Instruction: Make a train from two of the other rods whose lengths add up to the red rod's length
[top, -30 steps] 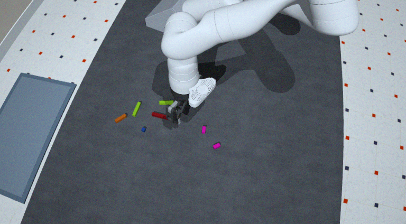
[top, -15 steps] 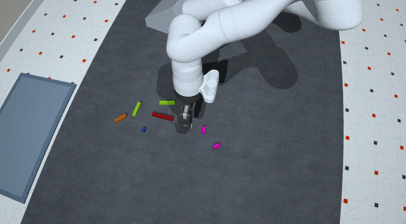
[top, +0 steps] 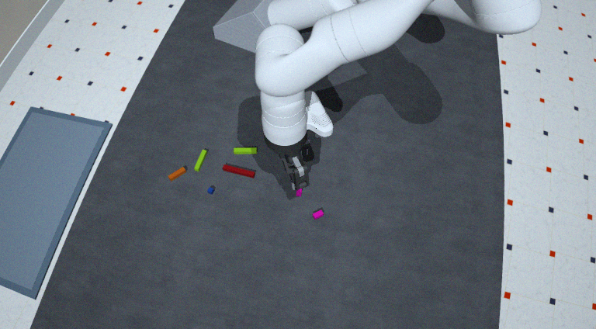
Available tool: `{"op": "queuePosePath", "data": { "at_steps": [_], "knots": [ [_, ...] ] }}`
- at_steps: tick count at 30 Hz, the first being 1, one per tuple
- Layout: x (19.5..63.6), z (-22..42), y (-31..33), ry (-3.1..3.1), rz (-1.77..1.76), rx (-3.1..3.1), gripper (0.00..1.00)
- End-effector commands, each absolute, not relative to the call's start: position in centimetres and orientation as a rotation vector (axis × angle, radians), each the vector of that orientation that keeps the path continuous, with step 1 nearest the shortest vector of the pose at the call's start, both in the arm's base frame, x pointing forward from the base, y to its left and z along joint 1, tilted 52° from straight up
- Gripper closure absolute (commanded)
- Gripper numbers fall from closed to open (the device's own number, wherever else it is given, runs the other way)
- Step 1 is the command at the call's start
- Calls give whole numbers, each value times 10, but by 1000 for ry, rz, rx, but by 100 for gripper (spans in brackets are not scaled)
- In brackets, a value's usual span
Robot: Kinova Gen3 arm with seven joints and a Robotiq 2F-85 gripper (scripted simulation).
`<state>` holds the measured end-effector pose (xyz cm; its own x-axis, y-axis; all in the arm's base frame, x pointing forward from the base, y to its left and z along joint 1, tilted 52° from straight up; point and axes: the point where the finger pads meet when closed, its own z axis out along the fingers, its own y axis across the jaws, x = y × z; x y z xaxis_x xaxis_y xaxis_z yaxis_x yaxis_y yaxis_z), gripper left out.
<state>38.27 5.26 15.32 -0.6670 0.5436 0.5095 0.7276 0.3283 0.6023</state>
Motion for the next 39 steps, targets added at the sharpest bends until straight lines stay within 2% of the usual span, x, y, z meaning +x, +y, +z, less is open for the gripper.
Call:
{"op": "queuePosePath", "data": {
  "at_steps": [1, 15, 39],
  "knots": [
    [384, 156, 49, -2458, -1282, -1080, 0],
    [388, 169, 55, -2856, -1392, -445, 0],
    [391, 178, 59, -3061, -1416, 111, 0]
  ]
}}
